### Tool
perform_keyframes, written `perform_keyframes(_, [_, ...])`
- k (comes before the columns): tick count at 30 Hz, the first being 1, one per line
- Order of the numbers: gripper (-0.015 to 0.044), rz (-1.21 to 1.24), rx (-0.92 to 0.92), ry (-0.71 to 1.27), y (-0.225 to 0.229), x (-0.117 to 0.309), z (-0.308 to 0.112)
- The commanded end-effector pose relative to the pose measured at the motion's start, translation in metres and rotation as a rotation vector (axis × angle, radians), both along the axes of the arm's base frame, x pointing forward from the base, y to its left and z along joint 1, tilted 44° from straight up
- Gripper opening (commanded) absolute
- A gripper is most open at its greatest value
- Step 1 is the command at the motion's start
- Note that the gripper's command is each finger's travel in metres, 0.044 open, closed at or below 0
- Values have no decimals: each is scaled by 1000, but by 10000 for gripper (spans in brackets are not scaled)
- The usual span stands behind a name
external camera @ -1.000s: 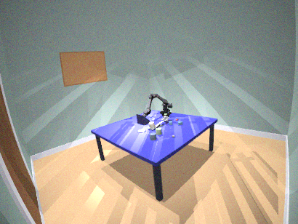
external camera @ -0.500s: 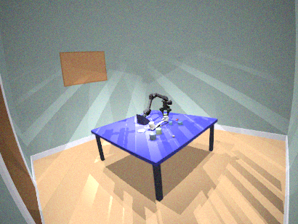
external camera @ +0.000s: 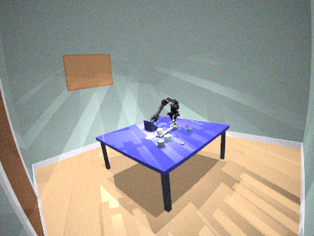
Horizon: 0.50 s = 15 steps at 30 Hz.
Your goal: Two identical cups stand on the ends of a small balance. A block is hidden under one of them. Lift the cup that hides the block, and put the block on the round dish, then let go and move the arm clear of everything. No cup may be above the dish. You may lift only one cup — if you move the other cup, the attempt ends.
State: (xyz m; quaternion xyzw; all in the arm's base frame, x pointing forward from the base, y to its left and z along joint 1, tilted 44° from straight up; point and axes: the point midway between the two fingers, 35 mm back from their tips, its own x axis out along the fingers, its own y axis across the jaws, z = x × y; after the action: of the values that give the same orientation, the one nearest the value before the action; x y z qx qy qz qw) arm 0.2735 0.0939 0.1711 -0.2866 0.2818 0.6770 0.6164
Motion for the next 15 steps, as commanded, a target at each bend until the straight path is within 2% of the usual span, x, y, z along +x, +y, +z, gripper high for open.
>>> perform_keyframes(1, [260, 6, 14, -11, -7, 6, 1])
perform_keyframes(15, [260, 6, 14, -12, 10, 5, -16])
